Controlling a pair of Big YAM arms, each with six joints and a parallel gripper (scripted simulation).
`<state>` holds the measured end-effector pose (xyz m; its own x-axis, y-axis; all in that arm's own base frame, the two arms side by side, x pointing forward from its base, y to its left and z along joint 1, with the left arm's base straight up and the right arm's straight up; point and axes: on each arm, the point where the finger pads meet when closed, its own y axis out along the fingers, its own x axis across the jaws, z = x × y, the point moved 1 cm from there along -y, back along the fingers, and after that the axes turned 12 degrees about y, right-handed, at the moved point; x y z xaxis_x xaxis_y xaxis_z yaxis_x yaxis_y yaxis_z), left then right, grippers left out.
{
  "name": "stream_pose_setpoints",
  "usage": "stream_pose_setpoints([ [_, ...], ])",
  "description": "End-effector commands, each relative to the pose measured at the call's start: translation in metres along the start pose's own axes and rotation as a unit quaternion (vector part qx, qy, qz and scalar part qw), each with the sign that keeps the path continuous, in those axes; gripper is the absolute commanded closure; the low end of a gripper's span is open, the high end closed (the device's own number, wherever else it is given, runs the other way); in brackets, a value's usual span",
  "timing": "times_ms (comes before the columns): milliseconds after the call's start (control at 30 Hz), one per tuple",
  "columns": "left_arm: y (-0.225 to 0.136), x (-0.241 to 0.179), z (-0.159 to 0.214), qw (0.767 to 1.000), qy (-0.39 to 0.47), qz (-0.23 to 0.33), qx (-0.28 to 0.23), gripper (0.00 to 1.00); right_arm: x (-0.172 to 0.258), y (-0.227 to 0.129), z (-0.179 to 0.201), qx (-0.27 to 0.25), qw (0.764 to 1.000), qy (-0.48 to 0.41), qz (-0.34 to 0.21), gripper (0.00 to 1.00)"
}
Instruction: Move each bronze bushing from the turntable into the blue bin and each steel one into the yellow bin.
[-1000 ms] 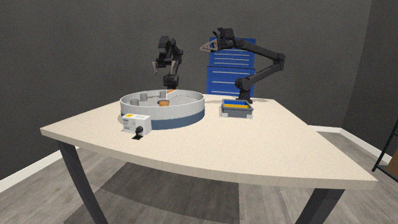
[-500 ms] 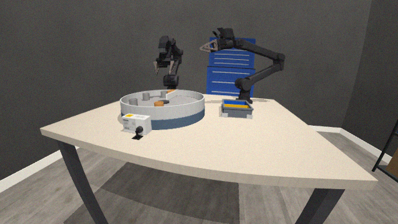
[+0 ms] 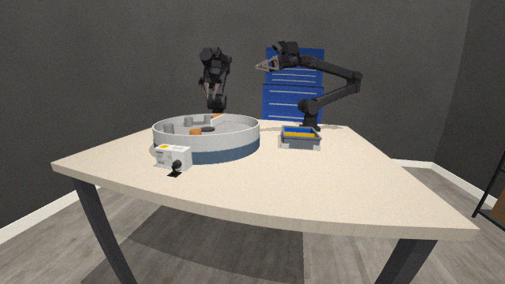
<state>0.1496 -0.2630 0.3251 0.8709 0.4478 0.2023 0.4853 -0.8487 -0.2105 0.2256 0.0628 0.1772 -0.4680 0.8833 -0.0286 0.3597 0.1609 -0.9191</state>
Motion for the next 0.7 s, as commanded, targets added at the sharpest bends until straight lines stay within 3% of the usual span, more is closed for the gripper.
stream_pose_setpoints([
  [0, -0.006, 0.003, 0.008, 1.0, -0.001, -0.011, -0.012, 0.0, -0.002, -0.016, -0.027, 0.008, 0.988, -0.15, -0.023, 0.71],
  [200, -0.011, 0.003, 0.002, 1.0, -0.001, -0.012, -0.024, 0.0, 0.005, -0.004, -0.027, 0.047, 0.967, -0.246, -0.046, 0.71],
  [300, -0.008, 0.001, 0.025, 1.0, -0.002, -0.013, -0.007, 0.0, 0.009, 0.009, -0.026, 0.088, 0.939, -0.327, -0.066, 0.71],
  [433, -0.011, 0.003, 0.013, 1.0, -0.001, -0.015, -0.019, 0.0, 0.015, 0.022, -0.025, 0.129, 0.904, -0.399, -0.085, 0.71],
  [667, -0.011, 0.003, 0.014, 1.0, -0.001, -0.014, -0.016, 0.0, 0.019, 0.041, -0.012, 0.168, 0.883, -0.428, -0.096, 0.71],
])
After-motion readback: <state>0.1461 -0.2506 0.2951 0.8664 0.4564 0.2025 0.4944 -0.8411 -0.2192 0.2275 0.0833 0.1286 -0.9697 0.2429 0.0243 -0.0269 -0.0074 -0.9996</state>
